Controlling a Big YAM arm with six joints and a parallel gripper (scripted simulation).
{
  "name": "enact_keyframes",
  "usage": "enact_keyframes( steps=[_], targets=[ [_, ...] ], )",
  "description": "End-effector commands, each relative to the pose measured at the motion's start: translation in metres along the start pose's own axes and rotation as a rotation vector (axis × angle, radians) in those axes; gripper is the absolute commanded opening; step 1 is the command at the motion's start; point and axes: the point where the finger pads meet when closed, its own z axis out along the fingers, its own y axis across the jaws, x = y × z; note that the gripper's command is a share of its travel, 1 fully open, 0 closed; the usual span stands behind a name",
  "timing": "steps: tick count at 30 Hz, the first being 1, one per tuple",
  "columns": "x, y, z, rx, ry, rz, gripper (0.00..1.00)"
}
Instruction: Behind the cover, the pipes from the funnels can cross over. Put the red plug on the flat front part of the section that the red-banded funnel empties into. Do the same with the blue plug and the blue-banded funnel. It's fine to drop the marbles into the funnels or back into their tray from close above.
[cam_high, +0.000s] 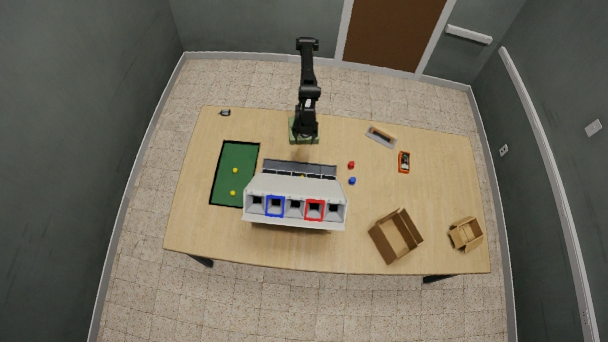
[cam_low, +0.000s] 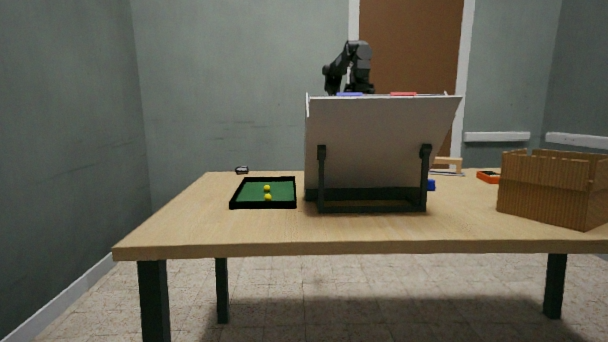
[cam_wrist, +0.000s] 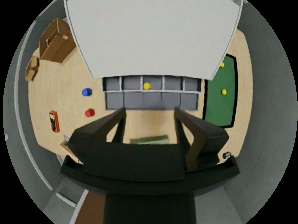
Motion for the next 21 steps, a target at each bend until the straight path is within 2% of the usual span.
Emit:
enact_keyframes(
  steps=[1, 5, 11, 17, 21],
  targets=[
    [0.004, 0.012, 0.009, -0.006, 0.021, 0.006, 0.63],
    [0.014, 0.026, 0.014, -0.002, 0.06, 0.004, 0.63],
    [0.023, 0.044, 0.021, 0.001, 0.087, 0.003, 0.63],
    [0.04, 0.08, 0.036, 0.005, 0.14, 0.002, 0.63],
    [0.048, 0.112, 0.048, -0.005, 0.164, 0.006, 0.63]
  ],
)
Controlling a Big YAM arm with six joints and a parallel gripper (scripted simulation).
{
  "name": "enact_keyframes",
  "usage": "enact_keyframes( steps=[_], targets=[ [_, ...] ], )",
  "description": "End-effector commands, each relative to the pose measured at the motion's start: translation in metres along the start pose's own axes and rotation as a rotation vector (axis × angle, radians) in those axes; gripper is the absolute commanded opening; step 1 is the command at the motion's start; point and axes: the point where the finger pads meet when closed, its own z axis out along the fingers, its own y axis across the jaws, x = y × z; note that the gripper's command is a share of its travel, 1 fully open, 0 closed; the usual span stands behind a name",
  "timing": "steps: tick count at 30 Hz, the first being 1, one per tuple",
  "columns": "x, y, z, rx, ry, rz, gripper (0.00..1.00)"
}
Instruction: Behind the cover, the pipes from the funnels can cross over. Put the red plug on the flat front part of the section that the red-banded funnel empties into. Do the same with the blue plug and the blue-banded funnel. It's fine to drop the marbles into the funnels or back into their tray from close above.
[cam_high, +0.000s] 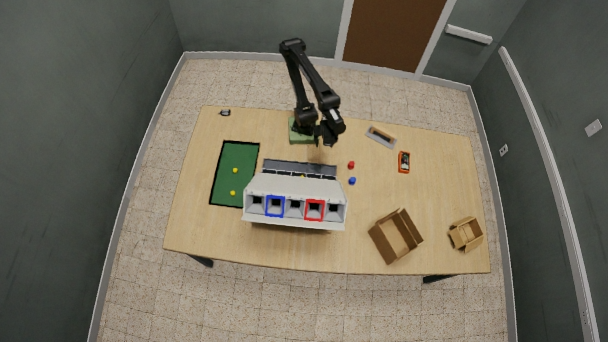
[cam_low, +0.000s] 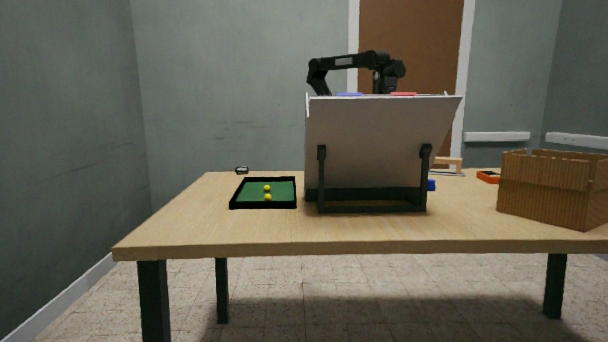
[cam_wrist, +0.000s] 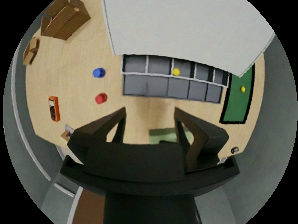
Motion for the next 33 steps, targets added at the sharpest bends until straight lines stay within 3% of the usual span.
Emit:
enact_keyframes(
  steps=[1, 3, 5, 9, 18, 33],
  targets=[
    [0.007, 0.029, 0.018, 0.007, 0.041, 0.068, 0.63],
    [0.014, 0.047, 0.026, 0.003, 0.07, 0.068, 0.63],
    [0.014, 0.047, 0.026, 0.003, 0.07, 0.068, 0.63],
    [0.007, 0.097, 0.024, -0.039, 0.085, 0.077, 0.63],
    [0.031, 0.164, 0.058, -0.042, 0.193, 0.075, 0.63],
    [0.042, 0.194, 0.073, -0.042, 0.238, 0.074, 0.63]
  ],
)
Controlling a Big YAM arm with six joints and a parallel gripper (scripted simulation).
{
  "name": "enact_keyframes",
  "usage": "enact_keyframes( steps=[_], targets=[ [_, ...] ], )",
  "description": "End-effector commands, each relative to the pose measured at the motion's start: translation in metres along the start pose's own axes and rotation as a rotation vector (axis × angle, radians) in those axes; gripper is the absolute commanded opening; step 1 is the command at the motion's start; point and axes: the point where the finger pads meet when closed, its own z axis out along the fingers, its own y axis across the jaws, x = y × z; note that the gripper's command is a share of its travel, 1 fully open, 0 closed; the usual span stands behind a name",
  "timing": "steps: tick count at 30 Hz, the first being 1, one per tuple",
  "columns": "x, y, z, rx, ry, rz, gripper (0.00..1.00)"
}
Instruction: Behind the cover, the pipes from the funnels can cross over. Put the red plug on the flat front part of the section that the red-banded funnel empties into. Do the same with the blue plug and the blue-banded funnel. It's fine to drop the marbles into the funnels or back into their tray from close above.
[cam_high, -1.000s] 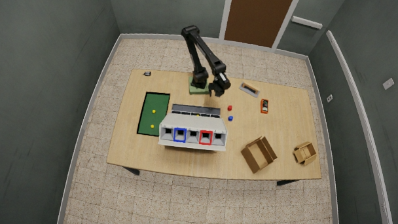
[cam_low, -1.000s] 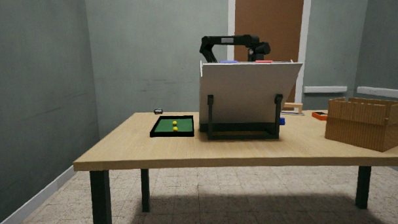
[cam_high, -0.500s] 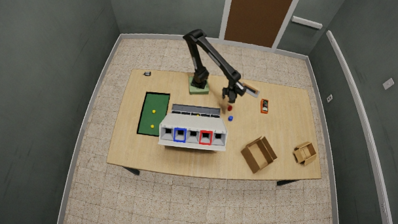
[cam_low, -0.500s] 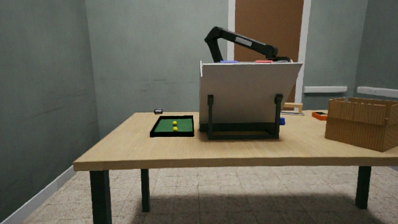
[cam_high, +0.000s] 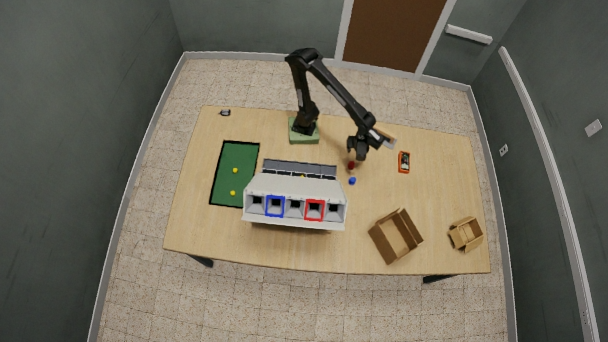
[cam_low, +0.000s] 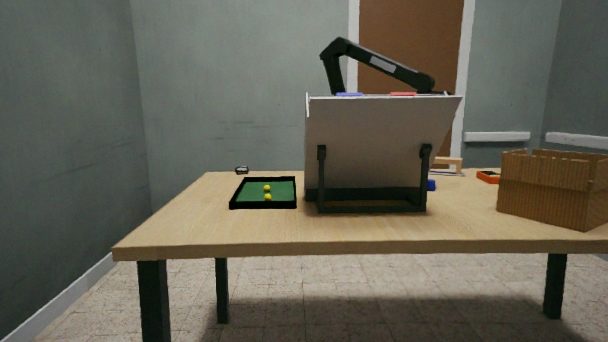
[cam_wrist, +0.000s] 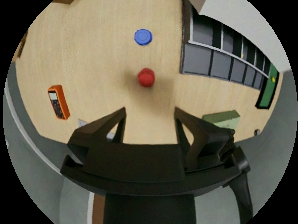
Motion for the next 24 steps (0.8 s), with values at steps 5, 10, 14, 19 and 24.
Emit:
enact_keyframes(
  steps=[5, 10, 14, 19, 24],
  targets=[
    [-0.013, 0.0269, -0.0206, -0.064, -0.042, 0.01, 0.63],
    [-0.013, 0.0269, -0.0206, -0.064, -0.042, 0.007, 0.63],
    [-0.013, 0.0269, -0.0206, -0.064, -0.042, 0.007, 0.63],
    [-0.013, 0.0269, -0.0206, -0.064, -0.042, 0.007, 0.63],
    [-0.013, 0.0269, -0.0206, -0.064, -0.042, 0.007, 0.63]
  ],
)
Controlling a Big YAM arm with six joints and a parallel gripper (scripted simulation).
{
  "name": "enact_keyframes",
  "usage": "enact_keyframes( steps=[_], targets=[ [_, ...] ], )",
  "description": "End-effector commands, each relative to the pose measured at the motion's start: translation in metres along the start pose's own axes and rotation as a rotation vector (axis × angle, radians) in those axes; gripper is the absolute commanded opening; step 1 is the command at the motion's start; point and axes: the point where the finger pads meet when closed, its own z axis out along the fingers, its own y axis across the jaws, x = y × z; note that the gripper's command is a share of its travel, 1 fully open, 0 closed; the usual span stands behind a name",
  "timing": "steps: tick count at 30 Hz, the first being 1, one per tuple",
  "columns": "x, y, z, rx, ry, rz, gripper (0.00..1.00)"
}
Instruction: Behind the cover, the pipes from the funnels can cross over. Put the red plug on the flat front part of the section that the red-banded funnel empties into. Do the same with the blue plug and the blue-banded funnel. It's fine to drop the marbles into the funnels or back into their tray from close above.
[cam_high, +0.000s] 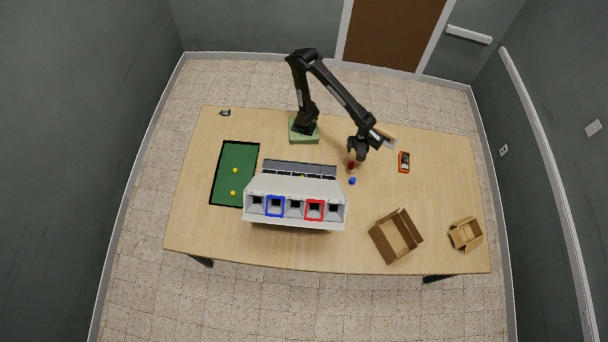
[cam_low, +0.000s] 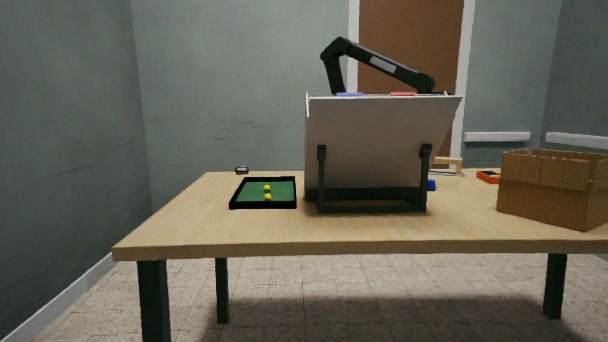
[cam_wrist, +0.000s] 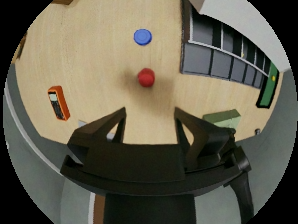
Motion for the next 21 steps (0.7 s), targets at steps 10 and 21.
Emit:
enact_keyframes(
  steps=[10, 21],
  targets=[
    [-0.013, 0.027, -0.022, -0.067, -0.043, -0.002, 0.63],
    [0.0, 0.009, 0.012, -0.011, -0.006, -0.003, 0.63]
  ],
)
